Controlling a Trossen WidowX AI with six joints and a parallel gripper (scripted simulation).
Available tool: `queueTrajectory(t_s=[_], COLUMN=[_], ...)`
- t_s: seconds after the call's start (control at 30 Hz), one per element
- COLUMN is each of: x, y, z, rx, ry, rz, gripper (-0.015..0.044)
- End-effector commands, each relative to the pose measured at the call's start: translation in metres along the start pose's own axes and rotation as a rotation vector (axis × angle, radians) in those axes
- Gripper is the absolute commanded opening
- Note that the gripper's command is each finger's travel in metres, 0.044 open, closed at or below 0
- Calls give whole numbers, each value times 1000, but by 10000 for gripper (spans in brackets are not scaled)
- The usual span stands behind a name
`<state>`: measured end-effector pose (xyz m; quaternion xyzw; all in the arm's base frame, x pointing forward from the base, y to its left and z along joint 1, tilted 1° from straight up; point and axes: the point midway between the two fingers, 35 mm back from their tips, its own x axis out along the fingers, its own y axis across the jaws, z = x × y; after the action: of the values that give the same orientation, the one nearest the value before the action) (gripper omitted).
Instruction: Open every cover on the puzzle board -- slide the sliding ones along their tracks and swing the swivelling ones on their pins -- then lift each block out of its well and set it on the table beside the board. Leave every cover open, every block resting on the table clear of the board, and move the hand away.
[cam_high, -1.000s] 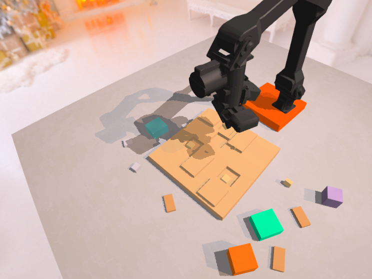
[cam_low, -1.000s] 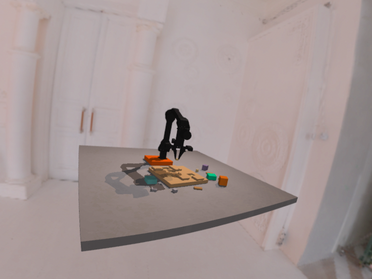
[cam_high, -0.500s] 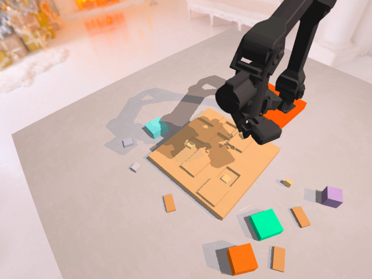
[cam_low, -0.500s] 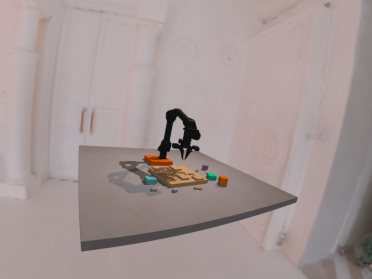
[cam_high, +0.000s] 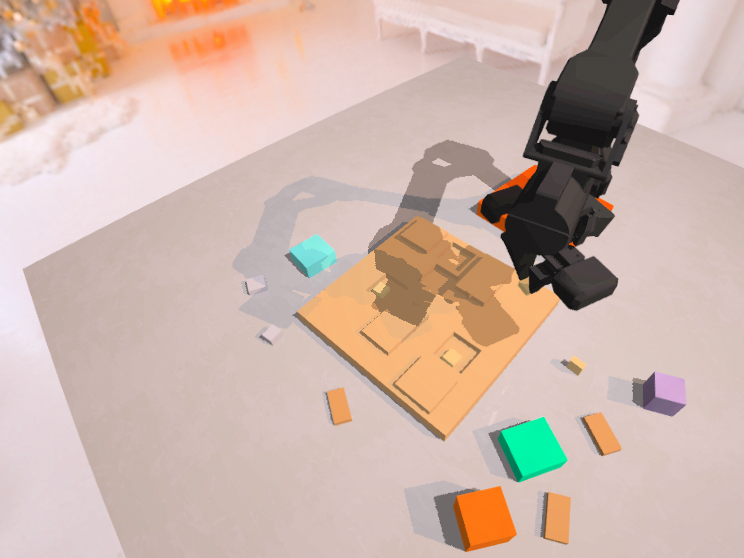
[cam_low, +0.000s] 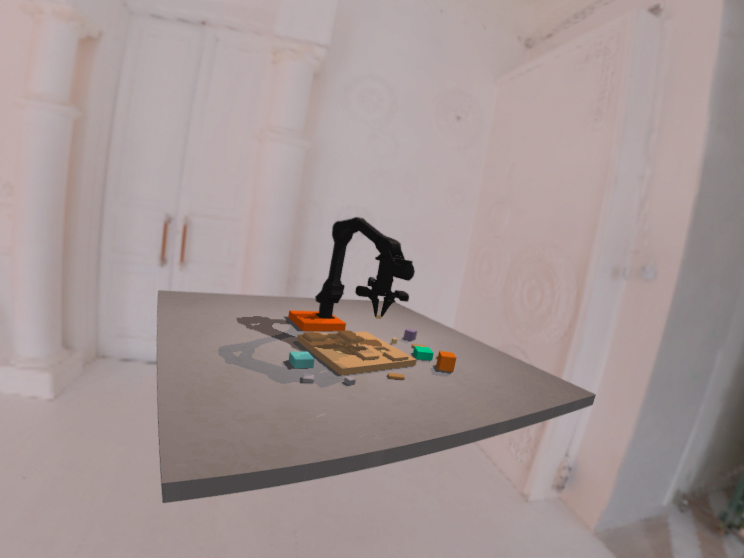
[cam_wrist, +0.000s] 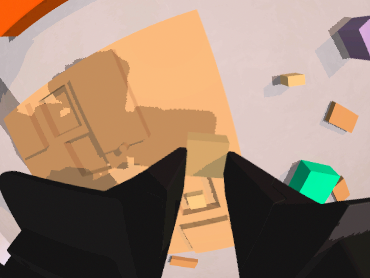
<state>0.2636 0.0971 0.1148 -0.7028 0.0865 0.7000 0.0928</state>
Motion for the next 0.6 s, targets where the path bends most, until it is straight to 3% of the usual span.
queueTrajectory(t_s=[0.0, 0.57], x=[0, 0], y=[-12, -53], z=[14, 66], rx=[2, 2], ry=[-5, -11], rz=[-3, -7], gripper=[80, 80])
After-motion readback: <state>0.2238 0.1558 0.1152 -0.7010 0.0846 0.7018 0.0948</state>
